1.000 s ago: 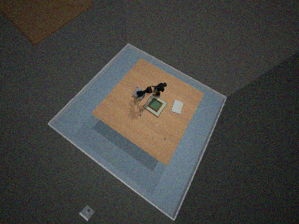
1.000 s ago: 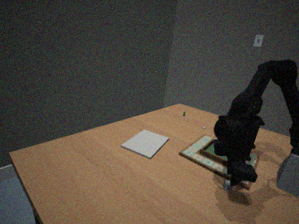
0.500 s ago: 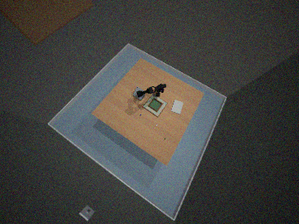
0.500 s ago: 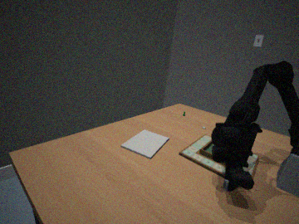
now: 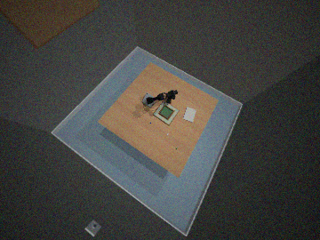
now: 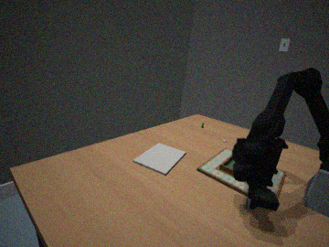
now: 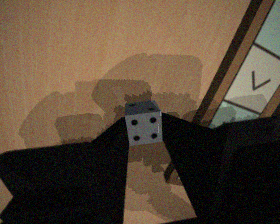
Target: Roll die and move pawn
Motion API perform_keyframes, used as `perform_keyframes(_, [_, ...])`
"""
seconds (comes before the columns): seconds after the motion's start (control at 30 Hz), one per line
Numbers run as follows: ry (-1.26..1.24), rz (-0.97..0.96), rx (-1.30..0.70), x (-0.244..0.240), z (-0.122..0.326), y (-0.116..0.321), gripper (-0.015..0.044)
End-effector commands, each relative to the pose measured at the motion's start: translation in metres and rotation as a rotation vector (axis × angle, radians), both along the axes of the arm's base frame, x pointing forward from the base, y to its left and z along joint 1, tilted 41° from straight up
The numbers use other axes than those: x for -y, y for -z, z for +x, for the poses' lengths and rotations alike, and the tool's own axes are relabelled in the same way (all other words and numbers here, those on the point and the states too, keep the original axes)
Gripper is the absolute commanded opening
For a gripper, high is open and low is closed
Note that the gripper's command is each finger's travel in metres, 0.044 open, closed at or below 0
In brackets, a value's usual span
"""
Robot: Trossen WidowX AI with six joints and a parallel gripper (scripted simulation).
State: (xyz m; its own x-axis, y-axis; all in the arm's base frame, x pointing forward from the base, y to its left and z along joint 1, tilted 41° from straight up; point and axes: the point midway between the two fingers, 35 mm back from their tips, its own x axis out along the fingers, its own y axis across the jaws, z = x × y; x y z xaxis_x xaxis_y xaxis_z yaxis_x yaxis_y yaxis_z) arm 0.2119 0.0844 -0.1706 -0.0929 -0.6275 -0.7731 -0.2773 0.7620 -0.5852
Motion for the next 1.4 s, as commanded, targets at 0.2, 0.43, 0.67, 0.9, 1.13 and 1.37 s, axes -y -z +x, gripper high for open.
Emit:
perform_keyframes(0.2, [-0.006, 0.002, 0.0, -0.029, 0.009, -0.023, 0.0])
perform_keyframes(0.43, [-0.006, 0.003, -0.001, -0.065, 0.013, -0.06, 0.0])
perform_keyframes(0.67, [-0.005, 0.003, -0.002, -0.086, 0.012, -0.087, 0.0])
perform_keyframes(0.9, [-0.051, 0.013, -0.038, -0.079, 0.018, -0.092, 0.0])
perform_keyframes(1.13, [-0.181, 0.039, -0.138, -0.055, 0.034, -0.107, 0.0])
perform_keyframes(1.37, [-0.31, 0.059, -0.235, -0.03, 0.047, -0.121, 0.0])
